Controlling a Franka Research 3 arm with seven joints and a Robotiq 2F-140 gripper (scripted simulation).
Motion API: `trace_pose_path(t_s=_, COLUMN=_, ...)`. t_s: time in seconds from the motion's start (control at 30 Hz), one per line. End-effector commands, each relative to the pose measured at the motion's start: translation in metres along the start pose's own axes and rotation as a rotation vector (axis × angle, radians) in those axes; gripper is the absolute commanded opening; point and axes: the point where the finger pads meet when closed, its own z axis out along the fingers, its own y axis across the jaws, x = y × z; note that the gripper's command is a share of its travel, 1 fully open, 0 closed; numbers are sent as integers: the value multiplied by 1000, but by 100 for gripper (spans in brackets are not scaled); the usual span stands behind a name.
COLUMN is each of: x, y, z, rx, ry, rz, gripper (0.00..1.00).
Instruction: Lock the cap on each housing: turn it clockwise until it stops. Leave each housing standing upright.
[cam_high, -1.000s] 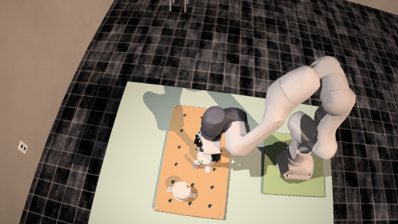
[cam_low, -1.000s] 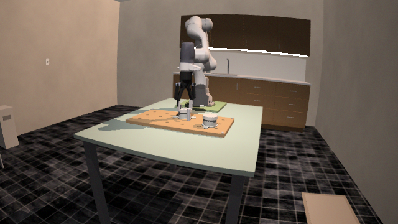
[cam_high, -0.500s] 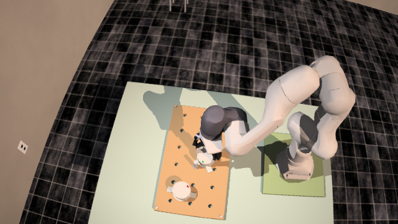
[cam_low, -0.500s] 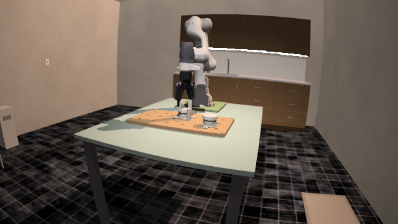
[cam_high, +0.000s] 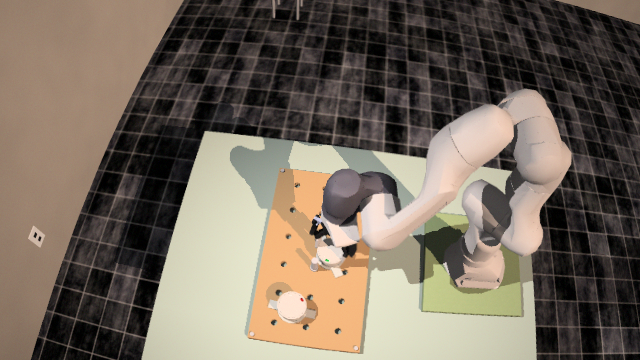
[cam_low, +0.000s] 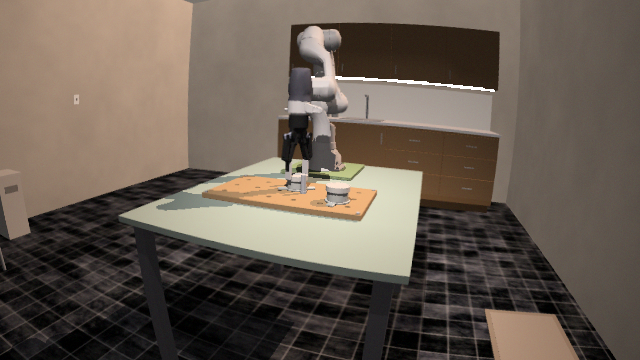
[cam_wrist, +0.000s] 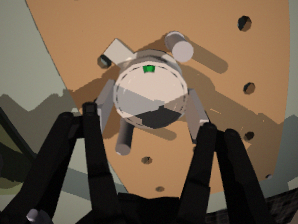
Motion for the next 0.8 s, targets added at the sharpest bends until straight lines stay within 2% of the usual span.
trace_pose_path(t_s=0.0, x=-1, y=-5, z=2, rx=9, ry=-4, rz=-16, gripper=10)
trace_pose_path(t_s=0.77, x=7, y=-25, z=1, rx=9, ry=-4, rz=-16, gripper=10)
